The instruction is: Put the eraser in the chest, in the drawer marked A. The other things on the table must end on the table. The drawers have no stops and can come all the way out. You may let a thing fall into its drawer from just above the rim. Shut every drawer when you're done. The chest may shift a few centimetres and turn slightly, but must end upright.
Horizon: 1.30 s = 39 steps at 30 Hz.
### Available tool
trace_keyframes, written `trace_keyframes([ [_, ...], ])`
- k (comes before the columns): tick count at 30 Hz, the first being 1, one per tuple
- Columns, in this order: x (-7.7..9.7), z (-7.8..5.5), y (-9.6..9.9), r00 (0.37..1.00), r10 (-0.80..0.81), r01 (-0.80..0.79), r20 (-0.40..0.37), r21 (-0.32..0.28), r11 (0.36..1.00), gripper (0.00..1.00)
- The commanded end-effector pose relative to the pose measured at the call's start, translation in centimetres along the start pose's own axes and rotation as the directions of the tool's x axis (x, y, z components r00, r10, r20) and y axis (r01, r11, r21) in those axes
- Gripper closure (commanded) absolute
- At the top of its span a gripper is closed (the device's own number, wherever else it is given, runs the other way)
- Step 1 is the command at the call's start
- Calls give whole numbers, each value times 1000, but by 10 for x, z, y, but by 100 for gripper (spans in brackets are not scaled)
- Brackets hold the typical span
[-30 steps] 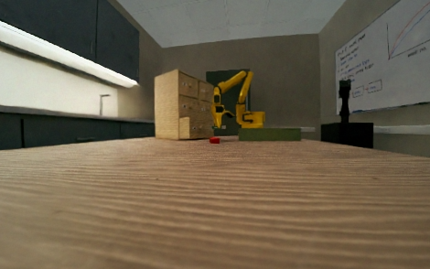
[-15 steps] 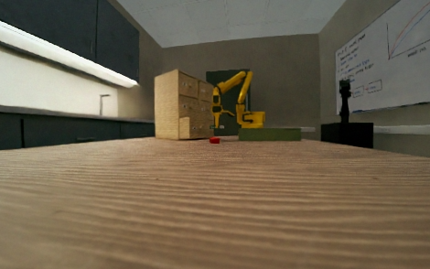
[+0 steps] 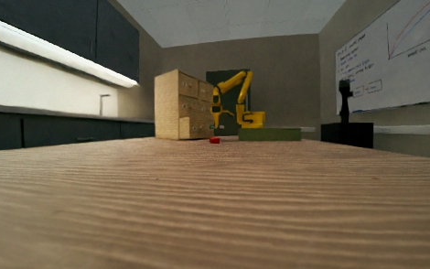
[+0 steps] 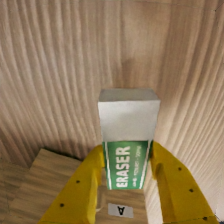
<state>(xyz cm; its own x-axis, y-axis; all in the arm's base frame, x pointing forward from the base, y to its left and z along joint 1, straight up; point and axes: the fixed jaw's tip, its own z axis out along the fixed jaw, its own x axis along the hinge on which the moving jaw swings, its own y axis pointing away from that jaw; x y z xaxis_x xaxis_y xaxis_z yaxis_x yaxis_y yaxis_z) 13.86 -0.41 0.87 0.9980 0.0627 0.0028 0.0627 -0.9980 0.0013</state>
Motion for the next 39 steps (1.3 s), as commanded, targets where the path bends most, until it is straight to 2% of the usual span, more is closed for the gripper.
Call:
trace_keyframes([
  [1, 1, 0, 5, 999, 44, -44, 5, 1, 999, 100],
  [26, 7, 0, 28, 980, 199, -199, 4, 1, 980, 100],
  [31, 7, 0, 28, 980, 199, -199, 4, 1, 980, 100],
  [39, 8, -16, 29, 977, 198, -199, -83, -1, 980, 100],
])
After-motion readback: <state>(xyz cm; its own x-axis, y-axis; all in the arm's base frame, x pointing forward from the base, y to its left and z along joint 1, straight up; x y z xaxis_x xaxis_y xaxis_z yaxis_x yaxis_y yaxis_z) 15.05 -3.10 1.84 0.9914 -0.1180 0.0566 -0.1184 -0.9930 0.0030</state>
